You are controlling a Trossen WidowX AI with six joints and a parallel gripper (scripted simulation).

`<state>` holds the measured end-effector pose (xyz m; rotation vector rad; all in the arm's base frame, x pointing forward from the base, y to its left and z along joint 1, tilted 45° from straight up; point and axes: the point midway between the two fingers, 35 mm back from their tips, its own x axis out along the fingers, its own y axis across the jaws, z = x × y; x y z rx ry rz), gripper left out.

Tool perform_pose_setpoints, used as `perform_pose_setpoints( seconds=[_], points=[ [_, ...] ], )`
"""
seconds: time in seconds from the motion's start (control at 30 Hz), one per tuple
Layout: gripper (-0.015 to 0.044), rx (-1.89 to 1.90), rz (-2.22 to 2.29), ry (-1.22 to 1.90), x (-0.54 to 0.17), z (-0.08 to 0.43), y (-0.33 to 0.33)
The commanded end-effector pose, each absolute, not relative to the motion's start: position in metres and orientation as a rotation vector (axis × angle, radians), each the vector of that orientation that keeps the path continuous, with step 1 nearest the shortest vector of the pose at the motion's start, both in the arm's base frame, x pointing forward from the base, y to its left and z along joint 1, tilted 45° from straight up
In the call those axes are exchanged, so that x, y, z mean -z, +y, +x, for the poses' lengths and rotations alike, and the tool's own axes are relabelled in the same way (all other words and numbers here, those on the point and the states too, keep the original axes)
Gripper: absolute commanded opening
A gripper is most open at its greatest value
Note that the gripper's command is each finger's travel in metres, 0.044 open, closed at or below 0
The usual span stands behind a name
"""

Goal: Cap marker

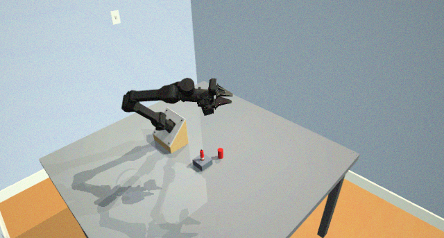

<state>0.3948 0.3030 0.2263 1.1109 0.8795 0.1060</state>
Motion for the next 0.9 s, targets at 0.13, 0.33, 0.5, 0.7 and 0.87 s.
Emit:
perform_pose_setpoints(
  seconds=[0.13,0.33,0.5,0.7,0.87],
  points=[
    [0.0247,0.433,1.005,1.003,-0.094,0.382,0.265],
    [0.0247,0.809,0.837,0.991,-0.019,0.353,0.220],
    [0.0247,1.097,0.621,0.907,0.027,0.319,0.173],
    [0.0247,1.279,0.396,0.794,0.046,0.286,0.129],
    [0.0247,1.279,0.396,0.794,0.046,0.286,0.129]
  ],
)
